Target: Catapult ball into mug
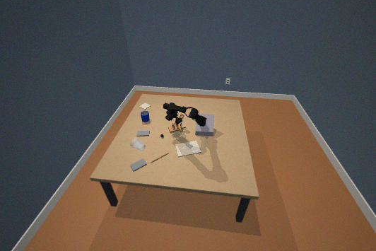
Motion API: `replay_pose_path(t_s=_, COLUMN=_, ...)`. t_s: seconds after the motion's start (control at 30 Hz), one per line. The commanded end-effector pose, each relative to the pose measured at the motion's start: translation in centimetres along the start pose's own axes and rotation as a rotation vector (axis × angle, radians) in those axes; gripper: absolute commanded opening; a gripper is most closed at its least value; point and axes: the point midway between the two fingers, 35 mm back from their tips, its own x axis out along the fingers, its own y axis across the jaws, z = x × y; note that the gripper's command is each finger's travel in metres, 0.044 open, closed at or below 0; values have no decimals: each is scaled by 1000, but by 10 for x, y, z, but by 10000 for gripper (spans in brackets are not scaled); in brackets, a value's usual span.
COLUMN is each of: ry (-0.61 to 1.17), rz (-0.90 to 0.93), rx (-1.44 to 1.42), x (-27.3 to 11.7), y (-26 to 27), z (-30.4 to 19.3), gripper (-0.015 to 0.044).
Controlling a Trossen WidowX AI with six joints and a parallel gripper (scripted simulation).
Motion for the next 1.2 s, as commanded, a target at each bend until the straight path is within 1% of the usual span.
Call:
replay_pose_path(t_s=0.0, ry=-16, rz=55, rx=130, x=-6, y=-7, z=-16, gripper=440)
replay_pose_path(t_s=0.3, ry=-59, rz=150, rx=353, x=-21, y=-15, z=-43, gripper=440)
replay_pose_path(t_s=0.57, ry=-63, rz=157, rx=369, x=-22, y=-15, z=-45, gripper=440)
replay_pose_path(t_s=1.1, ry=-63, rz=157, rx=369, x=-22, y=-15, z=-45, gripper=20)
replay_pose_path(t_s=1.13, ry=-63, rz=157, rx=369, x=-22, y=-15, z=-45, gripper=0)
replay_pose_path(t_s=1.17, ry=-63, rz=157, rx=369, x=-22, y=-15, z=-45, gripper=0)
